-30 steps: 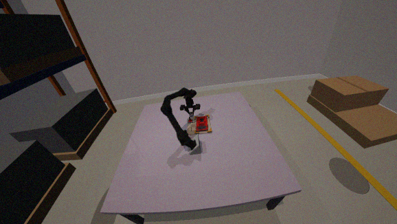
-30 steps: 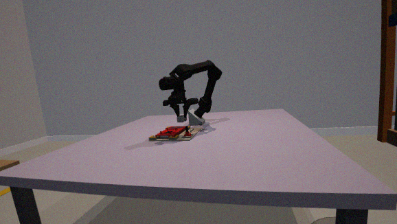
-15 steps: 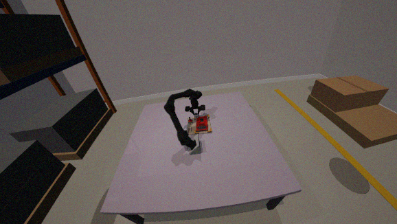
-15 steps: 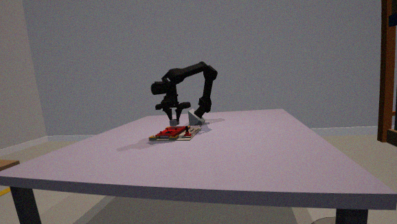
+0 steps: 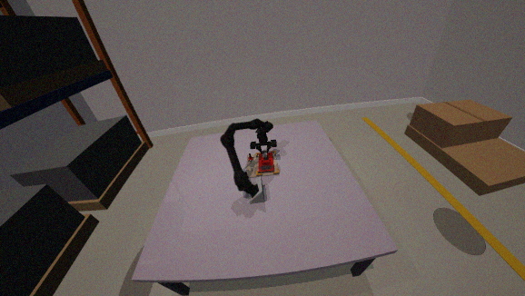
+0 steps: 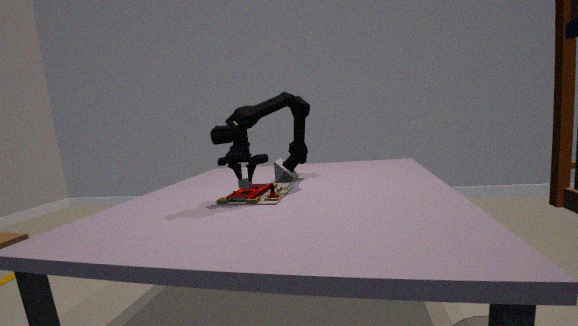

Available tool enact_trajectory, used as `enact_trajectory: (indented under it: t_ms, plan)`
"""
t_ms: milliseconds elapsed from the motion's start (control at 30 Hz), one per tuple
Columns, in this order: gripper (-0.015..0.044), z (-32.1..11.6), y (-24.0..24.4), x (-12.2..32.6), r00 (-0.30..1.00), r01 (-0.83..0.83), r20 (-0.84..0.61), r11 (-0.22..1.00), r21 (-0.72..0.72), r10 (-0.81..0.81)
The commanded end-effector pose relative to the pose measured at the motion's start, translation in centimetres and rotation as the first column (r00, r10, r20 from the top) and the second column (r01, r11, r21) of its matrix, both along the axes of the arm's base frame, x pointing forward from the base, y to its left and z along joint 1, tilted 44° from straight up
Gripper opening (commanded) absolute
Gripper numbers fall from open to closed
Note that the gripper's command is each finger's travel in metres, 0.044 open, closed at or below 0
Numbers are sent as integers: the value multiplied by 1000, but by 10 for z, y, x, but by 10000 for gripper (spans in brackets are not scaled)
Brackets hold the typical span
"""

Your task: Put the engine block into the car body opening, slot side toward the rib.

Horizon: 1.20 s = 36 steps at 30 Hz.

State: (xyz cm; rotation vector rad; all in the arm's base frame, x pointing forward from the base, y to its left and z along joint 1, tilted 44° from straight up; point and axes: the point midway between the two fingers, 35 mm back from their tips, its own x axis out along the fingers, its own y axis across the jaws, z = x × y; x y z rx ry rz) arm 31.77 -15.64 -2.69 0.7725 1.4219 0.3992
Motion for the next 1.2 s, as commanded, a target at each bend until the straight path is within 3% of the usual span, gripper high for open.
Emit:
enact_trajectory:
  t_ms: [0, 167, 1167]
  plan:
    - [26, -3, -2, -3, 1000, -6, 5, 1000, -6, 6]
    - [157, -3, -2, -2, 1000, -13, 12, 1000, -7, 13]
    - [158, -4, -4, -4, 1000, -3, 3, 1000, -5, 3]
